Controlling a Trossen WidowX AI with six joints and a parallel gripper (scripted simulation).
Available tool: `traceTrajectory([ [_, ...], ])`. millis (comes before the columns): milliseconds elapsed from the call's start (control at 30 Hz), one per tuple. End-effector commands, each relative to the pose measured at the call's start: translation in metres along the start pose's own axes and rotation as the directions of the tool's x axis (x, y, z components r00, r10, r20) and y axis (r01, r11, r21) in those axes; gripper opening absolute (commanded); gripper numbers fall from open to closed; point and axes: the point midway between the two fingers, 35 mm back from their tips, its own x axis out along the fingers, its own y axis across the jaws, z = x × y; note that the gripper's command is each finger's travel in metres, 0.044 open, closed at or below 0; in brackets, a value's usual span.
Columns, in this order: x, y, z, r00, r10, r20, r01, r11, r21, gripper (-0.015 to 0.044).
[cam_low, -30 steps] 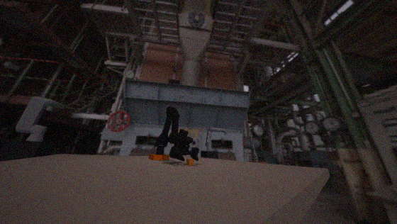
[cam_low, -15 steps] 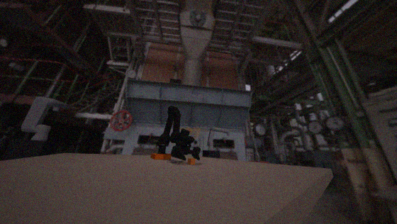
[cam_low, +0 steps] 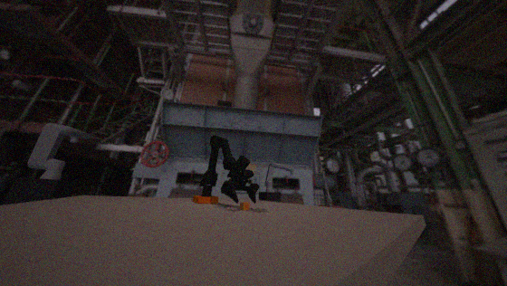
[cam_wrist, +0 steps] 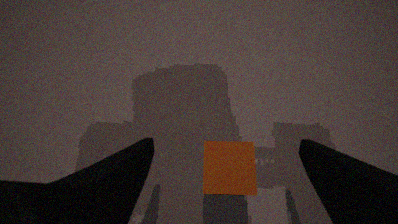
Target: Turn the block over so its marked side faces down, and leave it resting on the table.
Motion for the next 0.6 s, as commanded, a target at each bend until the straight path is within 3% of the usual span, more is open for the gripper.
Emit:
traceTrajectory([
  [0,-0.052,-0.003,0.019,0.983,0.010,-0.182,-0.007,1.000,0.017,0.0440],
  [333,-0.059,-0.004,0.020,0.977,0.009,-0.212,-0.006,1.000,0.018,0.0440],
  [567,-0.051,-0.002,0.040,0.910,0.009,-0.413,-0.005,1.000,0.009,0.0440],
])
